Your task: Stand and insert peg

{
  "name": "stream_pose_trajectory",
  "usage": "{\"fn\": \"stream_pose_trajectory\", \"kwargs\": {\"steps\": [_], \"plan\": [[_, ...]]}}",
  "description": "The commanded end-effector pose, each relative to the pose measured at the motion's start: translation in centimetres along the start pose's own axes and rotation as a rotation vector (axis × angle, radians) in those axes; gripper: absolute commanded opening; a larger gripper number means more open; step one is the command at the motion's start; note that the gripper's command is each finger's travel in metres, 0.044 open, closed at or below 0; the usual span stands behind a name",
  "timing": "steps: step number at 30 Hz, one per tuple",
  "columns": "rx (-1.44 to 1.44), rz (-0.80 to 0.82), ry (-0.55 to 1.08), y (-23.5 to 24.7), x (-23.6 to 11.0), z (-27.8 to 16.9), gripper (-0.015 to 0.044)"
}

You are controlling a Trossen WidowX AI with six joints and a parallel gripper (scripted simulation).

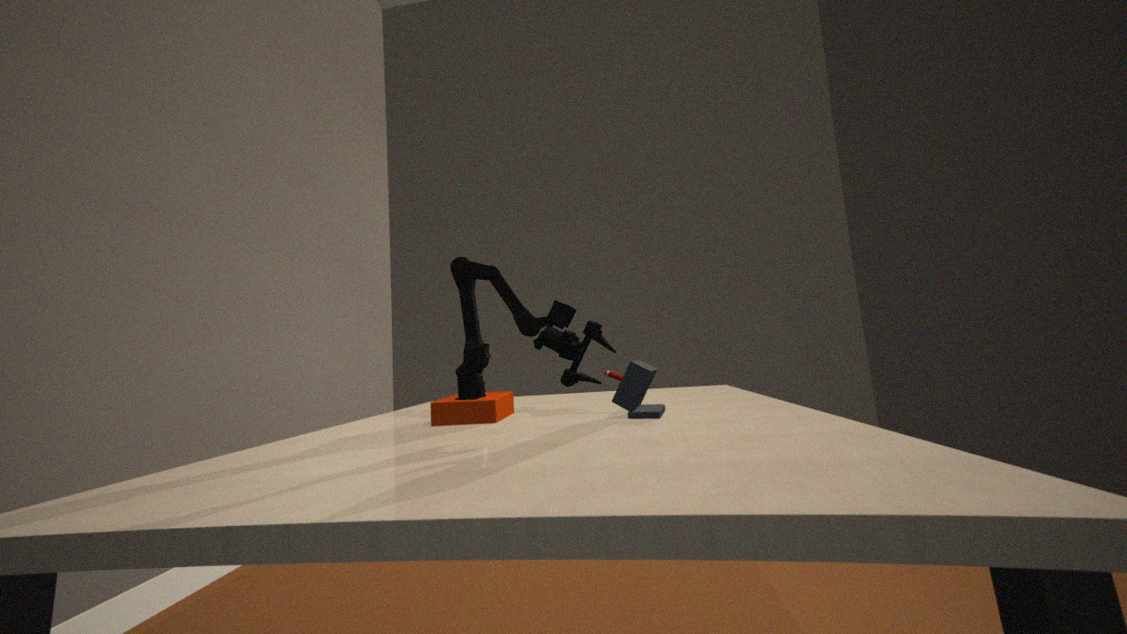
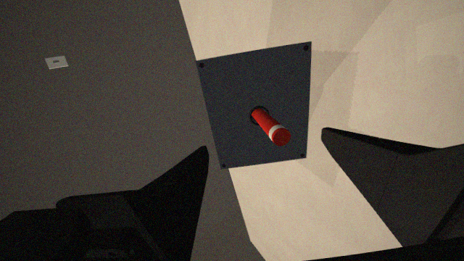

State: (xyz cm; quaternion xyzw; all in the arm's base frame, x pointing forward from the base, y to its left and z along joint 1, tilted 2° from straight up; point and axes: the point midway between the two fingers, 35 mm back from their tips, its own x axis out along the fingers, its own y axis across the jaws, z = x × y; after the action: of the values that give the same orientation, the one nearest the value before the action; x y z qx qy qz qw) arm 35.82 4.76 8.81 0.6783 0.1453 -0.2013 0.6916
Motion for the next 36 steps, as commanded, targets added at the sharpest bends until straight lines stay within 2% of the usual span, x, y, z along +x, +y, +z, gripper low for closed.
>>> {"fn": "stream_pose_trajectory", "kwargs": {"steps": [1,36], "plan": [[0.004,0.003,-0.001,0.1,-0.5,0.0,0.0440],[0.002,0.003,0.001,0.3,-3.5,-0.2,0.0440]]}}
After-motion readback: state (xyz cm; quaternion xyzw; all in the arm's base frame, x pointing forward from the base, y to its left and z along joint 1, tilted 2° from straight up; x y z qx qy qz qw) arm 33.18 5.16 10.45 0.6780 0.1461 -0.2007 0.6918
